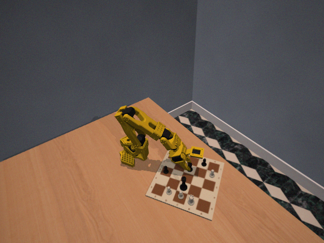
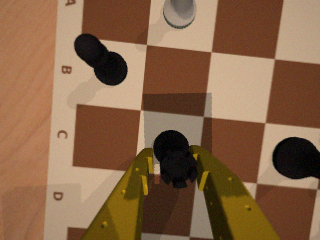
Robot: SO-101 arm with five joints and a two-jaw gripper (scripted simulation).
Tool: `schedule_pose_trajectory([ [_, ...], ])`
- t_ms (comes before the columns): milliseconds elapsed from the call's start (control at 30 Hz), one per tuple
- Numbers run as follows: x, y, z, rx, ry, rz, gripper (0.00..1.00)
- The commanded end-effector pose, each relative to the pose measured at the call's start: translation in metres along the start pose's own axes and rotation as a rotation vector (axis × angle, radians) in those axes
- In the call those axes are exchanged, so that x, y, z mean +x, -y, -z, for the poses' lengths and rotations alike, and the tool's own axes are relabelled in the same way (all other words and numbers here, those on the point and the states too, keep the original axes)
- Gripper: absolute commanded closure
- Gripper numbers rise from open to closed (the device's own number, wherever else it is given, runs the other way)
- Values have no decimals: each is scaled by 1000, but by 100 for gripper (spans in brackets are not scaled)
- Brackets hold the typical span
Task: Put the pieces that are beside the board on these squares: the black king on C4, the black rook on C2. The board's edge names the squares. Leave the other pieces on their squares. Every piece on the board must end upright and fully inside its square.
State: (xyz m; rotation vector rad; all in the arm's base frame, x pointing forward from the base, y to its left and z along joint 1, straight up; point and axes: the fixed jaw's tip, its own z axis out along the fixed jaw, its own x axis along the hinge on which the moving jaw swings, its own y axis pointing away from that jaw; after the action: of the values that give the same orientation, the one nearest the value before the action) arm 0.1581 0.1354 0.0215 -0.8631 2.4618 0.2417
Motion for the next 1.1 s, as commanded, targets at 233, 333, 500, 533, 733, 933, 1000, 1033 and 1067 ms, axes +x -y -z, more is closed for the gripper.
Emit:
schedule_pose_trajectory([
  [233, 2, 1, 1, 1, -8, -12, 88],
  [333, 1, 1, 2, 1, -8, -13, 88],
  [500, 1, 1, 2, 1, -8, -13, 88],
  [533, 1, 1, 2, 1, -8, -13, 88],
  [733, 0, 1, 3, 1, -8, -13, 88],
  [933, -3, 1, 9, 1, -8, -13, 88],
  [1000, -5, 1, 13, 1, -8, -13, 88],
  [1033, -7, 1, 14, 1, -8, -13, 88],
  [1067, -7, 1, 14, 1, -8, -13, 88],
])
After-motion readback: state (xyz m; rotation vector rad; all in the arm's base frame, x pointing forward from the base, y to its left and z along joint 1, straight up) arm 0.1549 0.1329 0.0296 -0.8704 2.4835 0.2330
